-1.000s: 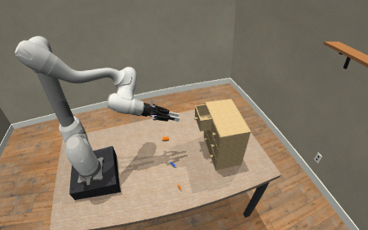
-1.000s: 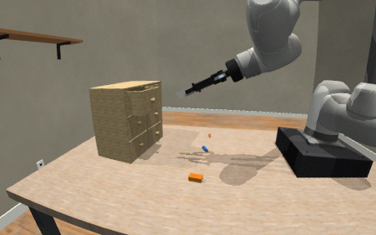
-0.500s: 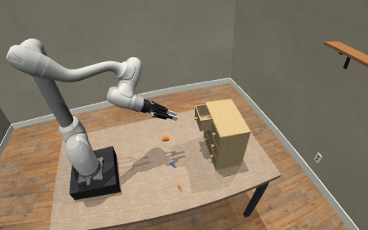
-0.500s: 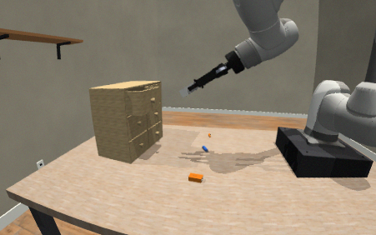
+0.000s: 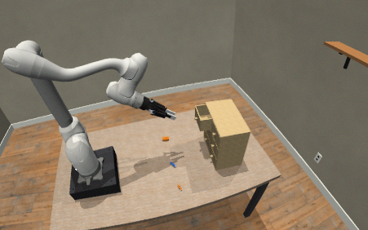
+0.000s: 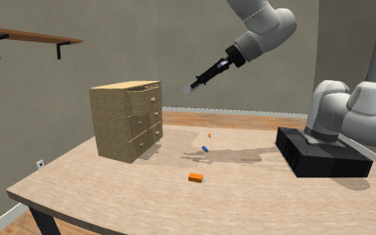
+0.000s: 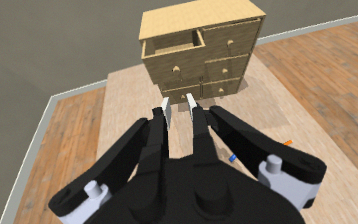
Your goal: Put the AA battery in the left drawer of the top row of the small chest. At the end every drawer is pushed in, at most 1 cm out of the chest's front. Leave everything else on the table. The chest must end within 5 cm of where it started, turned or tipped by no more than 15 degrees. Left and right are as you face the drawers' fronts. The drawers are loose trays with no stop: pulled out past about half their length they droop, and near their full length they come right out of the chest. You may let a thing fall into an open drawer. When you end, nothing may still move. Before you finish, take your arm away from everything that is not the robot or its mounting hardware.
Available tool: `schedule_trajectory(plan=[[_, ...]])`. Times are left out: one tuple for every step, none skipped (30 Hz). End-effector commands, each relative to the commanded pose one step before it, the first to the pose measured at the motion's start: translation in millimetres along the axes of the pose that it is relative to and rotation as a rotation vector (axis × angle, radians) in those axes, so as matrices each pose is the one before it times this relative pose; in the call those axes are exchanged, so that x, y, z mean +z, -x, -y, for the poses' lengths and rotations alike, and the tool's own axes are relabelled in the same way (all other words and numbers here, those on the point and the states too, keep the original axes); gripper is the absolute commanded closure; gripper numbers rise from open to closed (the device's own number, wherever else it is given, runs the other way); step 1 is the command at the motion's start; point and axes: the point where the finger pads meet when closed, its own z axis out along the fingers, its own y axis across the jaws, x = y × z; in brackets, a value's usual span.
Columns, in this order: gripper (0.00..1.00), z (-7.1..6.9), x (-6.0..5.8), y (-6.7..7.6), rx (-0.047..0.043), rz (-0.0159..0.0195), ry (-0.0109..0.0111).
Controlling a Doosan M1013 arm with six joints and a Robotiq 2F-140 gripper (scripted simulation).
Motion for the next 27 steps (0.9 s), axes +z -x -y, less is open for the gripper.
schedule_trajectory(plan=[[0.80,-0.91,-6.42,-1.37,-0.00572,0.11713,0.02545],[0.80,0.00,0.00,0.00,0.00000,0.00000,0.00000],[0.80,0.00,0.00,0.00,0.00000,0.00000,0.00000],[0.80,0.19,-1.38,0.08,-0.00010,0.01172,-0.00064],[0.80,0.56,-1.44,0.21,-0.00027,0.01198,-0.00183],[0.80,-0.50,-1.55,-0.20,0.00028,0.01362,0.00164],[0.80,-0.14,-1.65,0.00,0.00006,0.01427,0.00043],[0.80,0.34,-1.74,0.22,-0.00023,0.01469,-0.00114],[0.80,-0.02,-1.89,0.09,0.00002,0.01632,0.00008],[0.80,-0.20,-2.07,0.09,0.00013,0.01806,0.00066],[0.80,0.42,-2.20,0.36,-0.00033,0.01848,-0.00139],[0.80,-0.29,-2.48,0.17,0.00024,0.02190,0.00098],[0.80,0.20,-2.70,0.43,-0.00019,0.02295,-0.00068],[0.80,-0.12,-3.02,0.43,0.00011,0.02656,0.00041],[0.80,0.29,-3.34,0.69,-0.00031,0.02833,-0.00102],[0.80,-0.20,-3.82,0.76,0.00022,0.03410,0.00072],[0.80,0.04,-3.81,0.96,0.00110,0.01461,0.00089],[0.80,0.17,-3.78,1.02,0.00109,0.01275,0.00104],[0.80,0.00,0.00,0.00,0.00000,0.00000,0.00000],[0.80,0.00,0.00,0.00,0.00000,0.00000,0.00000],[0.80,-0.14,-3.48,0.95,-0.00030,0.04534,0.00090],[0.80,0.02,-3.42,1.13,0.00115,0.01584,0.00185],[0.80,0.05,-3.35,1.15,0.00084,0.01797,0.00159],[0.80,-0.09,-3.11,1.14,0.00067,0.02068,0.00175],[0.80,0.05,-3.12,1.20,0.00014,0.02313,0.00091],[0.80,-0.09,-2.86,1.20,0.00004,0.02544,0.00089],[0.80,0.00,-2.81,1.24,-0.00034,0.02736,0.00013]])
